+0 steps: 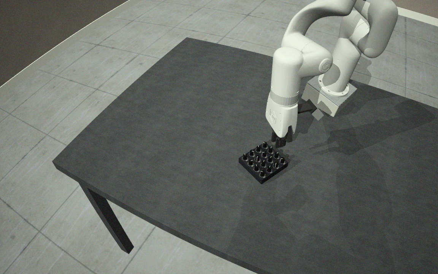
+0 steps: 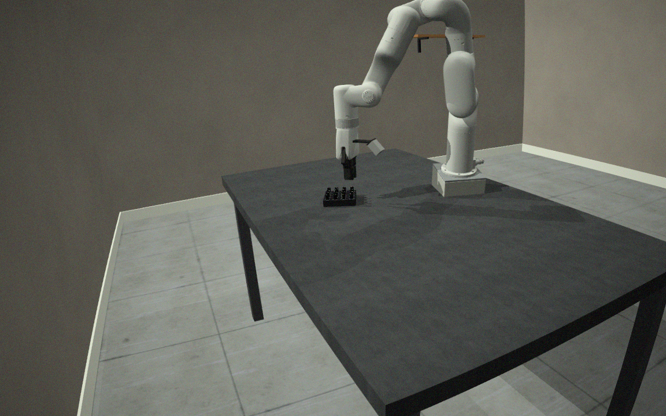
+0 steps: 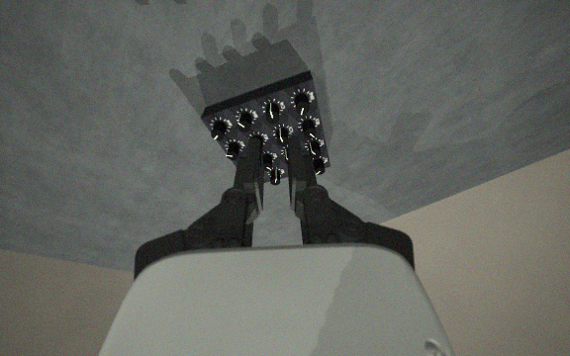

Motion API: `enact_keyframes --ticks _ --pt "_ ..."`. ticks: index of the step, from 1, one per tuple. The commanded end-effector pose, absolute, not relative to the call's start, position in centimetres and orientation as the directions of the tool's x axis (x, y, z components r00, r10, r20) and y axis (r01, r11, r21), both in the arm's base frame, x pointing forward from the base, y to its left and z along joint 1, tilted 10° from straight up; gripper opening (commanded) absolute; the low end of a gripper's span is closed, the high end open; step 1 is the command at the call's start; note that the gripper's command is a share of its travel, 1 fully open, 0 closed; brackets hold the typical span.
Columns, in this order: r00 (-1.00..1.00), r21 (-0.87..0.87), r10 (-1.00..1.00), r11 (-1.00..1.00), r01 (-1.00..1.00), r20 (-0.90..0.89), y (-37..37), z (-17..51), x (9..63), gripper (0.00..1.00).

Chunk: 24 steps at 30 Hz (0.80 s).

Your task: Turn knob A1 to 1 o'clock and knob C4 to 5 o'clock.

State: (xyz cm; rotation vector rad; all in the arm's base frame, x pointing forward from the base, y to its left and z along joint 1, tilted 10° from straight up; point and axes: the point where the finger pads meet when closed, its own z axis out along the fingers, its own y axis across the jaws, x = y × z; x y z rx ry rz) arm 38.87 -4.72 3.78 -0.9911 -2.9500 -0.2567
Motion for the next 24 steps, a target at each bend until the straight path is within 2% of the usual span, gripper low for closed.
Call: enact_keyframes --ticks 1,24 --pt "-0.799 0.151 0.598 0.785 0.601 0.067 -4.8 3.8 39.0 0.19" --pt "-0.801 0.152 0.595 0.787 0.598 0.067 -4.5 1.7 39.0 0.19"
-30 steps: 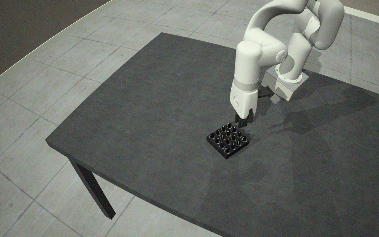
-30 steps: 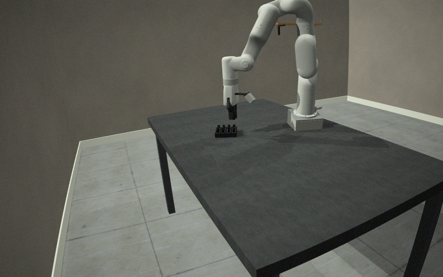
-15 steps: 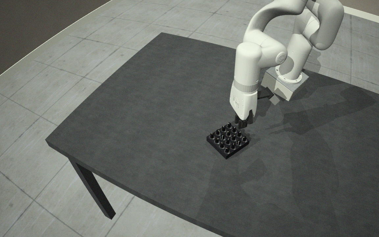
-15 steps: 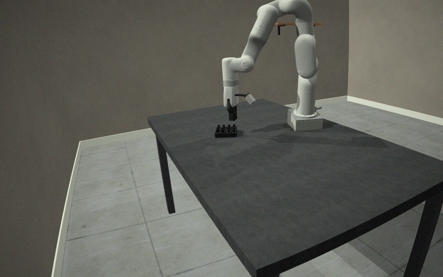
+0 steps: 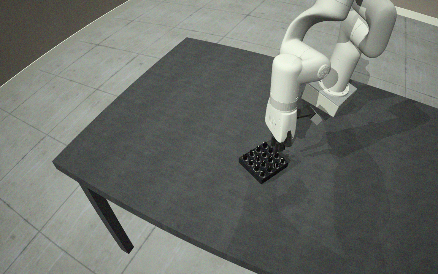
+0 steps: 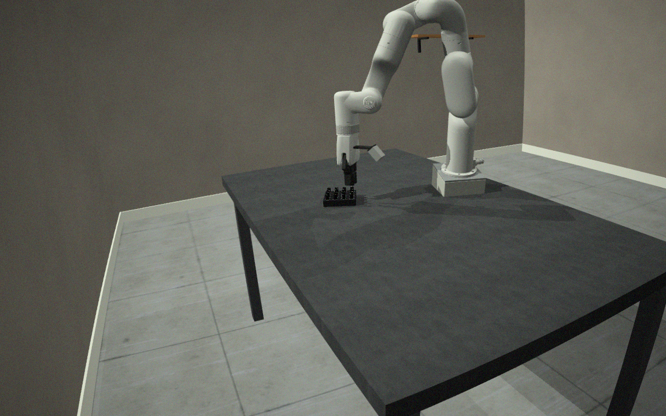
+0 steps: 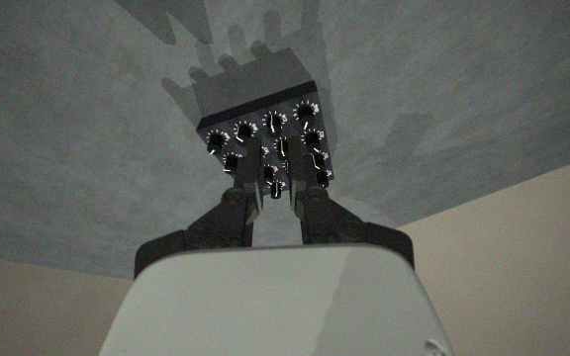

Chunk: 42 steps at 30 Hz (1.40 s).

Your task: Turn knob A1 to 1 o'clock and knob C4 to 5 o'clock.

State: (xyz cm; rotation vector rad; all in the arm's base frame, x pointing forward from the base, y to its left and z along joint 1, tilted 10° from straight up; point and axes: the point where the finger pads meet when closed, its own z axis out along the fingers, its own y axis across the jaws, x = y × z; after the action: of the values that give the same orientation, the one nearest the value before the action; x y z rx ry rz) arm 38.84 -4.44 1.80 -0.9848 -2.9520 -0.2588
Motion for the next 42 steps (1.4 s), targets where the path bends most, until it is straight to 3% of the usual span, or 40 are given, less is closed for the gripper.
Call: enact_keyframes --ticks 1,42 --pt "-0.801 0.152 0.595 0.787 0.598 0.067 -4.5 1.5 39.0 0.19" --pt "-0.801 0.152 0.595 0.787 0.598 0.067 -4.2 -0.3 39.0 0.19"
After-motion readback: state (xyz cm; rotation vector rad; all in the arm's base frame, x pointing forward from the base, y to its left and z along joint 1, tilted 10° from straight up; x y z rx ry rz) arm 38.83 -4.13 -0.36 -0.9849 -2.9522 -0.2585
